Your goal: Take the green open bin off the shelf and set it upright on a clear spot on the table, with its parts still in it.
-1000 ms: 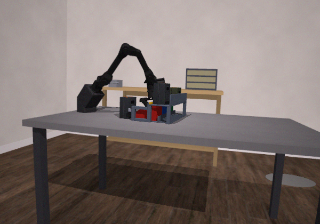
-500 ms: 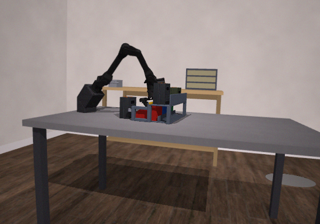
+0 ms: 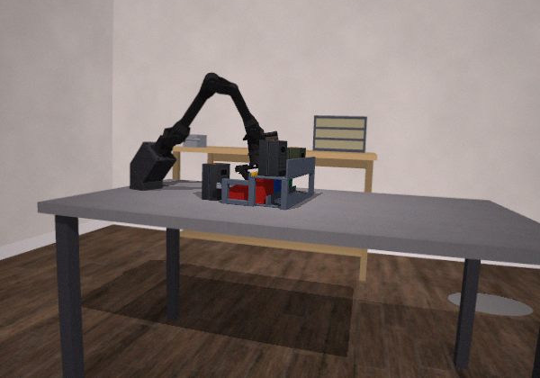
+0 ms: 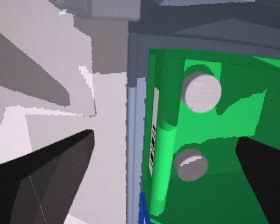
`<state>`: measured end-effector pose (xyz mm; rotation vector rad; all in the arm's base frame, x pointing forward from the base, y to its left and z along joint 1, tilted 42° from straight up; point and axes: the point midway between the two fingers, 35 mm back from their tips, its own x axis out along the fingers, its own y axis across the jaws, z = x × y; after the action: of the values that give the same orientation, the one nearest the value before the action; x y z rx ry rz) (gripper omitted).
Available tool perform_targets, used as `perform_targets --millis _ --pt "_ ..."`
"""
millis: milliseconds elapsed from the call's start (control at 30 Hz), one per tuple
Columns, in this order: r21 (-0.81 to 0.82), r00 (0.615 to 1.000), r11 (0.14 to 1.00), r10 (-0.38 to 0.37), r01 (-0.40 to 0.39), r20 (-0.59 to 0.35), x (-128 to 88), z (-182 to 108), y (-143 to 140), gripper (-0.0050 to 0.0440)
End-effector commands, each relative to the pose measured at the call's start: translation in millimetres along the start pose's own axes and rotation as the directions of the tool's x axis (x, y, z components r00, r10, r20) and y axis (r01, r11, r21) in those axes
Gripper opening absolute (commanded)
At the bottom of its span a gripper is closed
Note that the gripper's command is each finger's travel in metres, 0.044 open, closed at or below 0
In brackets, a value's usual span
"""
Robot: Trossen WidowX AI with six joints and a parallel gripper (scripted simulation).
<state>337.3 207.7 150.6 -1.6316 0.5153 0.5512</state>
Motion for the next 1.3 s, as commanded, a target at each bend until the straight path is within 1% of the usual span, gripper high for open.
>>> perform_targets --millis 0,1133,1167,1267 --pt "0.010 1.000 1.000 -0.017 0.016 0.008 -5.4 -0.4 -6.6 0.0425" --pt "0.010 1.000 1.000 -0.017 0.016 0.008 -6.5 -0.6 -7.8 0.0425" --pt "0.011 1.000 1.000 -0.016 0.016 0.008 -5.9 -0.4 -7.4 0.0000" --pt "0.011 1.000 1.000 -0.016 0.016 0.008 -5.9 -0.4 -7.4 0.0000"
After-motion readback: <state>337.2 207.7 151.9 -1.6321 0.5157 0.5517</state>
